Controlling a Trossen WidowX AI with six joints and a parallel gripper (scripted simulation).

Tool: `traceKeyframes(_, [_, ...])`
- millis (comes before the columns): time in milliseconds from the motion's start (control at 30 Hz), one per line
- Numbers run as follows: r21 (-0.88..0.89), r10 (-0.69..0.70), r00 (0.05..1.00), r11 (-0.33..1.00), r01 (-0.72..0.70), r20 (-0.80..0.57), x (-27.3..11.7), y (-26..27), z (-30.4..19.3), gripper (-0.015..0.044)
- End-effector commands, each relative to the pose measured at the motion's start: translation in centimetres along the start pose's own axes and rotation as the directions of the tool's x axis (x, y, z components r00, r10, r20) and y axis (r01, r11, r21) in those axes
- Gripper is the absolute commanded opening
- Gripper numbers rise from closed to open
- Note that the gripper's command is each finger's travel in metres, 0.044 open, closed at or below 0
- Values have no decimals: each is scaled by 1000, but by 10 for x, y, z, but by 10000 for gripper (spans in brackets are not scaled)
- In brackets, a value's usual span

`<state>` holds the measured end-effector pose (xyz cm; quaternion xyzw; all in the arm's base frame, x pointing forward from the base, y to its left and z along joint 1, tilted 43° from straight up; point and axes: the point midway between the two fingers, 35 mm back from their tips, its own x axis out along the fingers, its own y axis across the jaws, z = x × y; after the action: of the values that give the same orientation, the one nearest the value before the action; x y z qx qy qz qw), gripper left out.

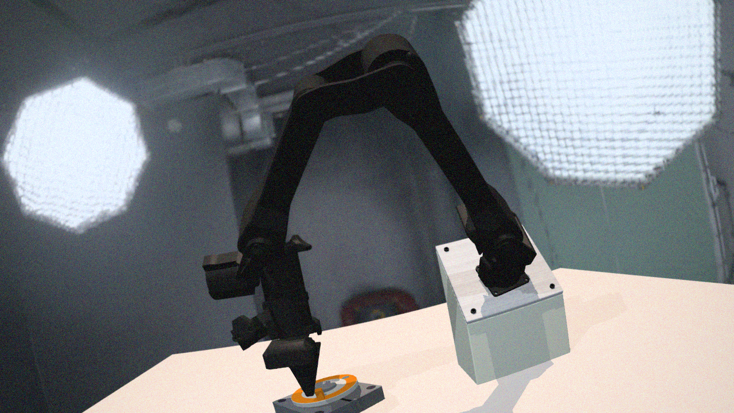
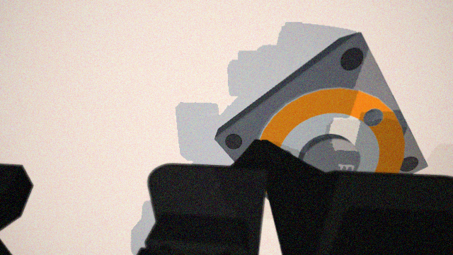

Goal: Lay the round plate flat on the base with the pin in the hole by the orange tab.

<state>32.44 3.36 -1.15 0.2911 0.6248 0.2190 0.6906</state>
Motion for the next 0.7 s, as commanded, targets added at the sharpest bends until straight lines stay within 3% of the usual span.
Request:
traceKeyframes(0, [11,0,1000,1000,0,-15,2,-1,-7,0])
traceKeyframes(667, [12,0,1000,1000,0,-16,0,-1,-20,0])
